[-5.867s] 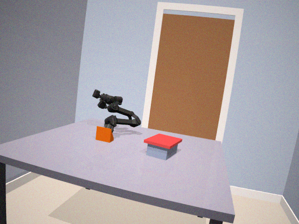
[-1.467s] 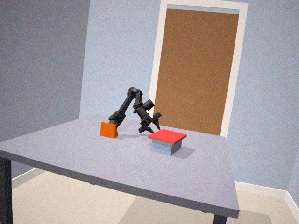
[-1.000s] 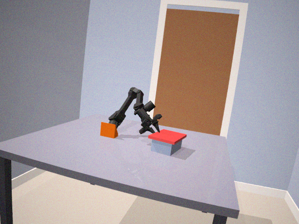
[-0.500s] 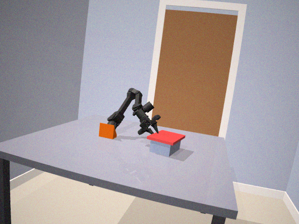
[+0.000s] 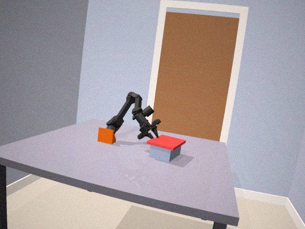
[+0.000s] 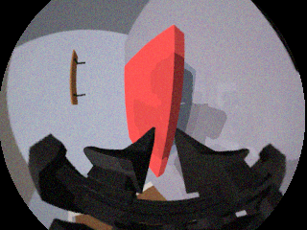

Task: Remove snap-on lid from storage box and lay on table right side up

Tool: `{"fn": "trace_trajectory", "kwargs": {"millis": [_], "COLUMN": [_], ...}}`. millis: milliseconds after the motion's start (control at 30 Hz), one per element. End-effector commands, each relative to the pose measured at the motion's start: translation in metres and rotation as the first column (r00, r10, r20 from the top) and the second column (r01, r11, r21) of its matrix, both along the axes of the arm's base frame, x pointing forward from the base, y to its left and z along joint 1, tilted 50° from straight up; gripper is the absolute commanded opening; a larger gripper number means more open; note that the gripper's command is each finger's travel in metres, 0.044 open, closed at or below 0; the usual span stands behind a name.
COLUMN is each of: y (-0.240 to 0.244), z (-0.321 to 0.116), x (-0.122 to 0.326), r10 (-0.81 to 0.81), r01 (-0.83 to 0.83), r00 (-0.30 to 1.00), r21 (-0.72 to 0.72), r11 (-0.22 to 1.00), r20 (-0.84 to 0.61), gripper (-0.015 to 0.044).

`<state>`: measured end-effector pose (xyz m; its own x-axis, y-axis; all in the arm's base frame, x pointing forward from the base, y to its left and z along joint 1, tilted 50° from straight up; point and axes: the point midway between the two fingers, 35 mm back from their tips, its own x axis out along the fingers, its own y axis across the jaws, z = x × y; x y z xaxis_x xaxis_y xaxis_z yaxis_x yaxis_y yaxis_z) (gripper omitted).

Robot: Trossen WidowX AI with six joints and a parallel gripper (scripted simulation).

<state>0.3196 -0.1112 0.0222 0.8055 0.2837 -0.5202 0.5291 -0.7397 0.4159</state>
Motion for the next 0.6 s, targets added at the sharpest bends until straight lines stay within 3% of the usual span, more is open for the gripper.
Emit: {"fn": "trace_trajectory", "kwargs": {"millis": [0, 567], "y": [-0.0023, -0.0046], "z": [0.0016, 0.0040], "x": [-0.0006, -0.0019], "r10": [-0.002, -0.002], "r01": [0.002, 0.002], "r00": [1.000, 1.000], "r21": [-0.001, -0.002], "r11": [1.000, 1.000], "r20": [0.003, 0.003], "gripper": [0.0000, 0.0000]}}
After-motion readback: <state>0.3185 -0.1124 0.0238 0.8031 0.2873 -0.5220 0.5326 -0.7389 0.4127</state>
